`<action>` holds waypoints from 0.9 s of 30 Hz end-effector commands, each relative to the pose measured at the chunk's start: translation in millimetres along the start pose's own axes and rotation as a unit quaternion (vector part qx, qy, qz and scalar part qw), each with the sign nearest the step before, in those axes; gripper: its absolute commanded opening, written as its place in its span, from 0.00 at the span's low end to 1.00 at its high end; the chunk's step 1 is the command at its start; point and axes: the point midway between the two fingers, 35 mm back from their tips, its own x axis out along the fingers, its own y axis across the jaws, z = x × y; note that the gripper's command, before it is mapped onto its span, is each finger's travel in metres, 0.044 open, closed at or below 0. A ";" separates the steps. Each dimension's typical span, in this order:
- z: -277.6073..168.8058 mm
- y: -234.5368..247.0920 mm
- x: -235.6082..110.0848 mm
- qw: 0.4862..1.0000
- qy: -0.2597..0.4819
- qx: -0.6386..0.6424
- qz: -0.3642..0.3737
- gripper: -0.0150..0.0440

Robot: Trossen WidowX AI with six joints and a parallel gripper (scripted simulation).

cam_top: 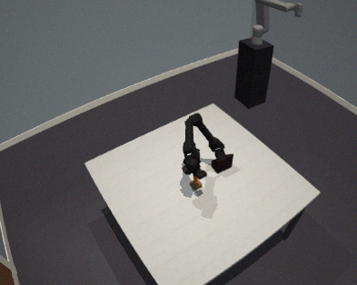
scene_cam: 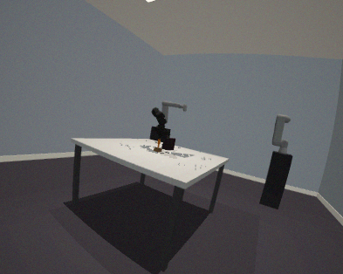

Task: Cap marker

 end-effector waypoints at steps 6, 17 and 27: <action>5.4 3.1 -57.7 1.000 0.000 -0.001 0.002 0.25; 3.2 2.2 -89.9 1.000 0.001 -0.001 0.001 0.43; 3.2 2.2 -89.9 1.000 0.001 -0.001 0.001 0.88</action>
